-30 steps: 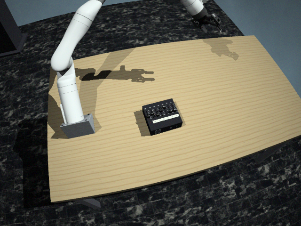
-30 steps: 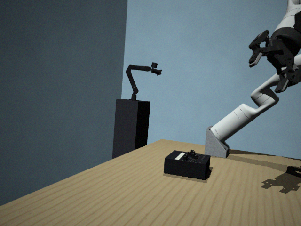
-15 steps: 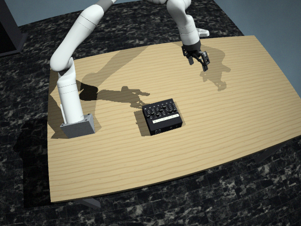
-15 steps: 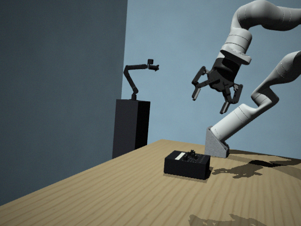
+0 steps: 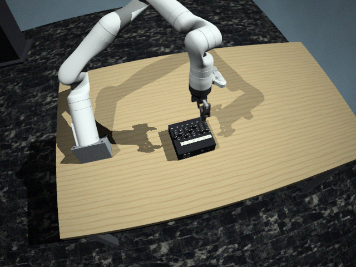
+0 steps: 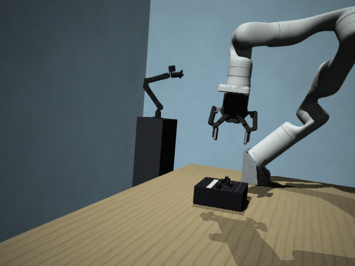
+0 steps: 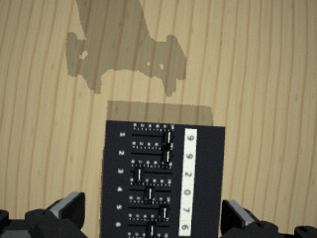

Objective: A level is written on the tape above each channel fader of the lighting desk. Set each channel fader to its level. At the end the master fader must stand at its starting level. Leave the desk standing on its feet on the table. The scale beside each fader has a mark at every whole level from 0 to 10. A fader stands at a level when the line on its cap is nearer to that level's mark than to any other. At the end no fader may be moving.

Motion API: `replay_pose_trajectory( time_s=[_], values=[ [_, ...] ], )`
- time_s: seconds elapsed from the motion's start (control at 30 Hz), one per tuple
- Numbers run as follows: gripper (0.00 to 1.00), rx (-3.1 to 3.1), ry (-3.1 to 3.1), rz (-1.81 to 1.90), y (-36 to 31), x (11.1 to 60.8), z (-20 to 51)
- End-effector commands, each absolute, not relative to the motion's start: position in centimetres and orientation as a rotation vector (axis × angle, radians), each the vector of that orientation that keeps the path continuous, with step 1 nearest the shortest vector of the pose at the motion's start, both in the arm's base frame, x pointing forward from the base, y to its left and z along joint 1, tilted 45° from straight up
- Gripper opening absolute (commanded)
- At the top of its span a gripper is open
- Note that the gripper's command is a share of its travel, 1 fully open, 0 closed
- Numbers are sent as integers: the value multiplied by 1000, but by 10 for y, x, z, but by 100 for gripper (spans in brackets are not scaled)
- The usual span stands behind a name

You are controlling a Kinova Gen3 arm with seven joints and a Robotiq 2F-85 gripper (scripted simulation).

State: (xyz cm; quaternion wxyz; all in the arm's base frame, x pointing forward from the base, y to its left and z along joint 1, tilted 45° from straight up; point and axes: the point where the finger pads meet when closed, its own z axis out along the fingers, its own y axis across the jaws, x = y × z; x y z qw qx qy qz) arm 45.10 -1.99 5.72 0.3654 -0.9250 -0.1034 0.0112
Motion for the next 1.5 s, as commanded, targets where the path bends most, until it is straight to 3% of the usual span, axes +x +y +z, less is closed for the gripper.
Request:
replay_pose_trajectory(
  time_s=[0.0,1.47],
  values=[
    [100,-2352,-200,77,-30,432,43],
    [100,-2325,79,214,-16,428,40]
  ],
)
